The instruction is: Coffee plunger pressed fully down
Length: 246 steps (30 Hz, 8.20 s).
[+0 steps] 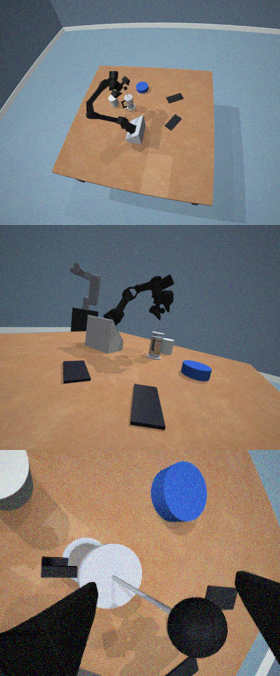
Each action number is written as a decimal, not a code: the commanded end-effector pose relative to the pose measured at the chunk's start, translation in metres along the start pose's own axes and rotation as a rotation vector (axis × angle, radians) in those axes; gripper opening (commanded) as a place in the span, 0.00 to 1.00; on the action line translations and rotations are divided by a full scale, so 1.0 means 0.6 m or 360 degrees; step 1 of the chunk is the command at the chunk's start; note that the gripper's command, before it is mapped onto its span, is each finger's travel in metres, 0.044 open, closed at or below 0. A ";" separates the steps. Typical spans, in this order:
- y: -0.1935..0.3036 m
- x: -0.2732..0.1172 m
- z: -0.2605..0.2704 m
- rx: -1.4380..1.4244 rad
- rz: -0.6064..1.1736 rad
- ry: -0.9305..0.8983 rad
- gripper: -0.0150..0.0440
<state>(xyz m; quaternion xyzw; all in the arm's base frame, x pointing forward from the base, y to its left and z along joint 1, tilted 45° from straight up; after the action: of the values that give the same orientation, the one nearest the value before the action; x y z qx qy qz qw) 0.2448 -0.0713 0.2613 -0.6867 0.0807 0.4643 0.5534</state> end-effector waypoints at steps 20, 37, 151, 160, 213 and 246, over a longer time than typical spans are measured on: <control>0.165 -0.092 -0.042 0.1087 -0.1054 -0.0277 1.00; 0.172 -0.046 -0.015 0.1075 -0.1062 -0.0291 1.00; 0.140 0.150 0.044 0.1074 -0.1077 -0.0290 0.46; 0.131 0.155 0.040 0.1073 -0.1081 -0.0292 0.46; 0.125 0.161 0.027 0.1072 -0.1082 -0.0293 0.46; 0.121 0.158 0.023 0.1056 -0.1100 -0.0271 0.60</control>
<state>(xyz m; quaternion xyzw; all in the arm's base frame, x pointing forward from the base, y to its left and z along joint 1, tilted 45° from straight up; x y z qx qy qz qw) 0.2445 -0.0490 0.1431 -0.4194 -0.0542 0.2571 0.8689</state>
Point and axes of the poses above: the point midway between the two fingers, 35 mm back from their tips, its own x axis out along the fingers, its own z axis across the jaws, y = z × x, the point moved 8 cm from there along -x, back along the fingers
